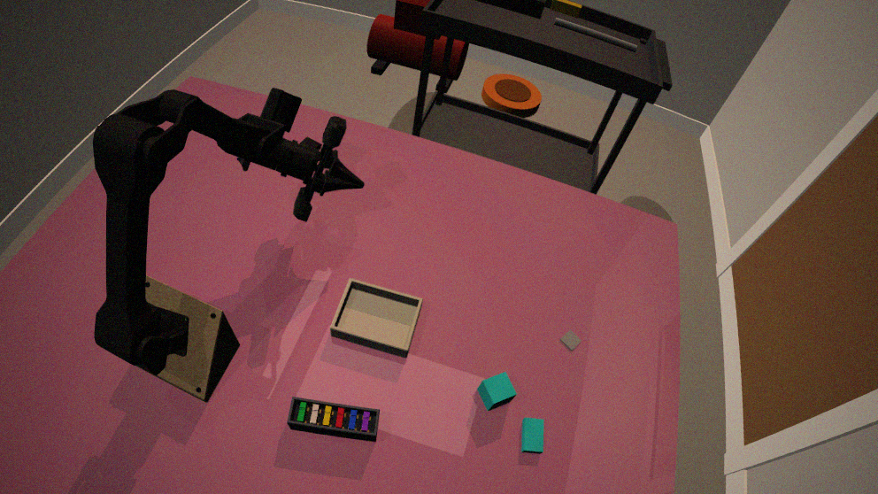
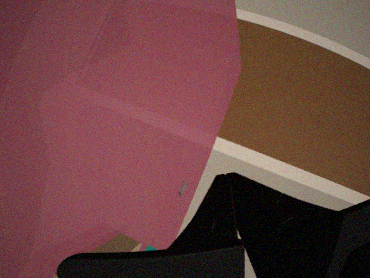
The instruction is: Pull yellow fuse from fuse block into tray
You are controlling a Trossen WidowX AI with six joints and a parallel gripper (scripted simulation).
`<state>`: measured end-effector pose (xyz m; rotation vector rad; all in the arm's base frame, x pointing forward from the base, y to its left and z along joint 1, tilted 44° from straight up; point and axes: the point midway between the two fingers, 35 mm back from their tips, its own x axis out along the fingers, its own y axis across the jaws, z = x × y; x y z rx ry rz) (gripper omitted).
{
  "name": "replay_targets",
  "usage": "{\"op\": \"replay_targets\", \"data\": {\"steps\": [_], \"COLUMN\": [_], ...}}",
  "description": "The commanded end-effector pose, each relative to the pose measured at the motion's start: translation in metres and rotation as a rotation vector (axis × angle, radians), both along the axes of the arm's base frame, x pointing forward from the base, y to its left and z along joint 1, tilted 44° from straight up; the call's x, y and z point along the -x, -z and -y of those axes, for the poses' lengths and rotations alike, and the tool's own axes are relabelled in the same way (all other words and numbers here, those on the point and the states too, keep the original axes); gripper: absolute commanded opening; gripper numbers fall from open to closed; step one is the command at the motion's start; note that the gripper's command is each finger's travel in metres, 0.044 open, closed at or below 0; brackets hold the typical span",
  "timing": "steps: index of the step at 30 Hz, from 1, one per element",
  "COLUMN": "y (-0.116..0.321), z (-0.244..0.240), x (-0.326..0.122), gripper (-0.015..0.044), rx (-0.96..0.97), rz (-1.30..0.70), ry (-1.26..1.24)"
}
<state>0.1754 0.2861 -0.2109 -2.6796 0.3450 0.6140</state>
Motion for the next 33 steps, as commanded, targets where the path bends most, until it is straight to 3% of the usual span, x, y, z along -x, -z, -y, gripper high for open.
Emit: {"op": "replay_targets", "data": {"steps": [1,3,13,18,26,33], "y": [-0.001,-0.011,-0.088,-0.114,-0.158,-0.195], "z": [0.001,0.006,0.077,0.111,0.171,0.226], "x": [-0.002,-0.014,-0.095,-0.112,-0.125,-0.122], "gripper": [0.0026,0.007,0.007,0.007,0.007,0.007], "rx": [-0.013,-0.117,-0.854,-1.071,-1.389,-1.617], "rz": [0.0,0.004,0.235,0.397,0.771,1.232], "ry": [0.014,0.124,0.993,1.274,1.698,2.001]}}
